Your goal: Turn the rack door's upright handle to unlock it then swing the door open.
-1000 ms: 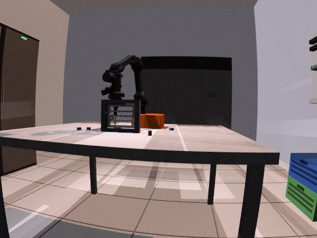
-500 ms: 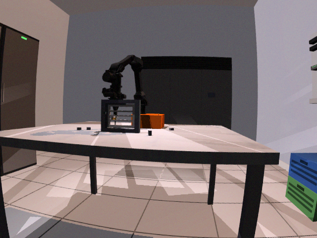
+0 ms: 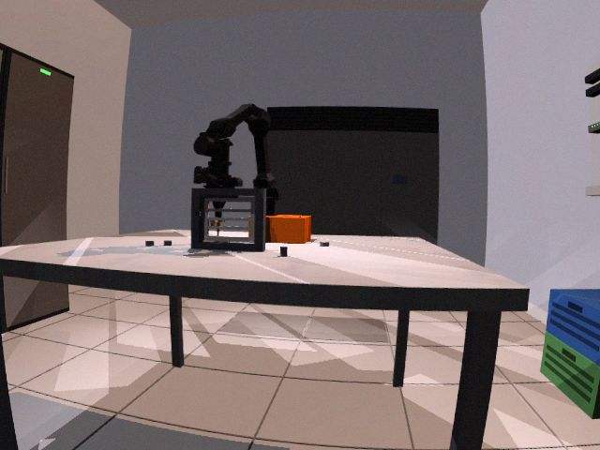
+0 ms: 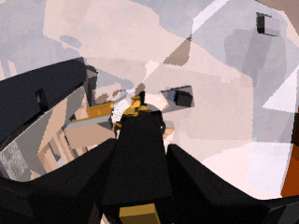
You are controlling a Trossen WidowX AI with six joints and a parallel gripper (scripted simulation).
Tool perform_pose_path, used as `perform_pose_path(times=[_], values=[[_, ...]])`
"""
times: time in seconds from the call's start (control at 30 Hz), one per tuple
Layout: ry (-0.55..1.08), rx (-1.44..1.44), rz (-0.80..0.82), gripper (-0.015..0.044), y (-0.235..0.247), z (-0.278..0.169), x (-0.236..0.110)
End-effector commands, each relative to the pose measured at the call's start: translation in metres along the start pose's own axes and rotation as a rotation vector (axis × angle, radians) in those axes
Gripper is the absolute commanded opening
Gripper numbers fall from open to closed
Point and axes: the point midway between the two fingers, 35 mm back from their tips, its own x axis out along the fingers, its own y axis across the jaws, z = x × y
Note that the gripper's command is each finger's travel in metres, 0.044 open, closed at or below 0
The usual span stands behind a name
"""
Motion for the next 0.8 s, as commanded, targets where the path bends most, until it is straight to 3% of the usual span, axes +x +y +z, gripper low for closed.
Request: perform_pose_path(times=[0.0, 0.23, 0.77], values=[[0.001, 0.021, 0.001, 0.0118, 0.0003, 0.0001, 0.0003], [0.001, 0.021, 0.001, 0.0285, 0.0003, 0.0001, 0.0003], [0.0, -0.697, 0.002, 0.0285, 0.0004, 0.0001, 0.0002]])
